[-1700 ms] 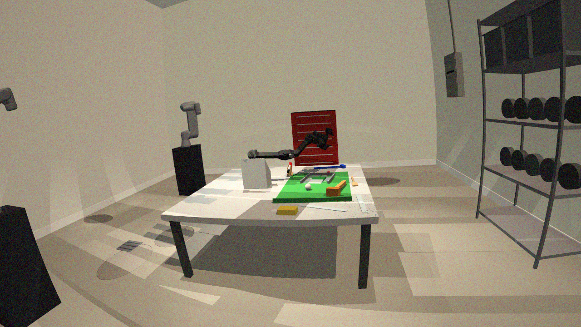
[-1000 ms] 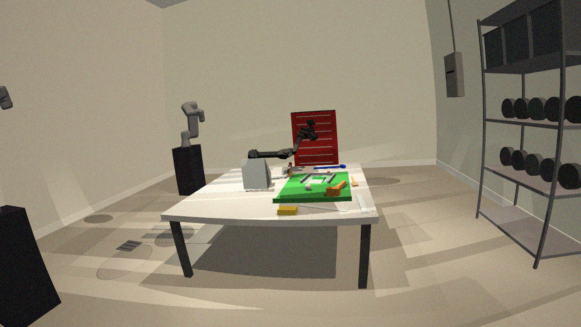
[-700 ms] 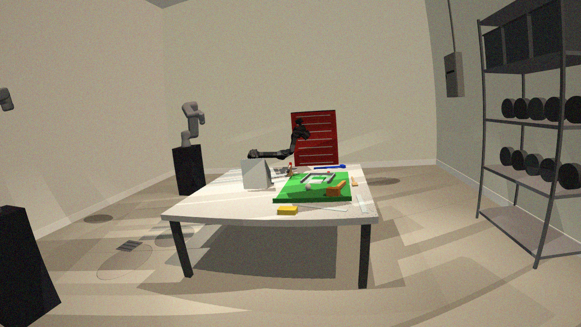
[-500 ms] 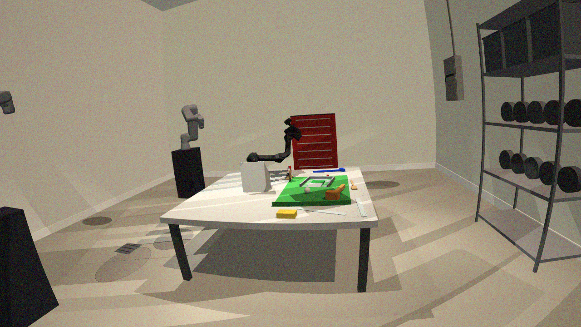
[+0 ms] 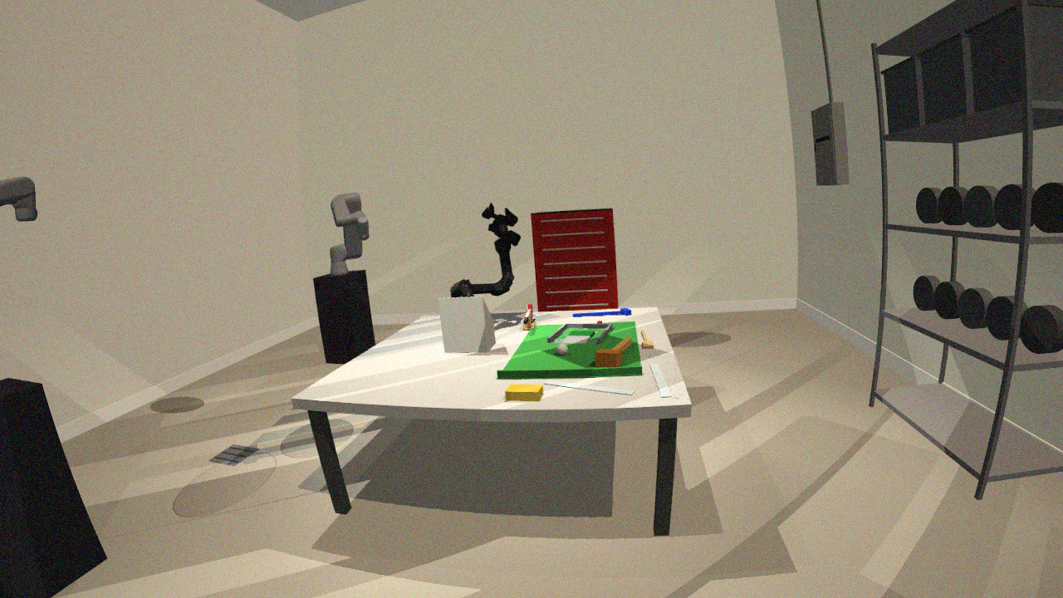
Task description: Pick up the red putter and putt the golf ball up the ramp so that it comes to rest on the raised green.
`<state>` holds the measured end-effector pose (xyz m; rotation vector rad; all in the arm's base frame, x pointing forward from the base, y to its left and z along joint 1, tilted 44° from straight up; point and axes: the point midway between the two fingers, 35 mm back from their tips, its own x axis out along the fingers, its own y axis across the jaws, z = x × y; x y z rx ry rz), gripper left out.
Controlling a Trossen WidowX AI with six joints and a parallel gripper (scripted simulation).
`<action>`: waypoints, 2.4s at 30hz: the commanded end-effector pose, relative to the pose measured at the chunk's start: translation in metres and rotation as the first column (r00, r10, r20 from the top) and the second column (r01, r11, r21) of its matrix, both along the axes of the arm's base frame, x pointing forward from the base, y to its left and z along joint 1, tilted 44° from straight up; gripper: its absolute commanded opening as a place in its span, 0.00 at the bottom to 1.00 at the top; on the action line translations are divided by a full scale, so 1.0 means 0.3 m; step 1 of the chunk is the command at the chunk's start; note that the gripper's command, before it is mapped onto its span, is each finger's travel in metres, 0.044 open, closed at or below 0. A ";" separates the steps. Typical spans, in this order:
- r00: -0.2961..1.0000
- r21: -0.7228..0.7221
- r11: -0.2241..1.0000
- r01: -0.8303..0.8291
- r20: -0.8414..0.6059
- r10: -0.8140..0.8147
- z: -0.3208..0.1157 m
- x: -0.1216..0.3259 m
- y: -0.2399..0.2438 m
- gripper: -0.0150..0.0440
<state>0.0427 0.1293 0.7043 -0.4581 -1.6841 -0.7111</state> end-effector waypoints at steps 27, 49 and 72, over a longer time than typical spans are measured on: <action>0.478 0.708 0.618 0.343 -0.698 0.534 -0.597 0.348 -1.190 1.00; -0.627 0.425 0.905 0.003 -0.705 0.333 -1.373 0.959 -0.809 1.00; -0.520 0.549 0.184 -0.815 -0.554 -0.651 -1.962 0.630 0.078 1.00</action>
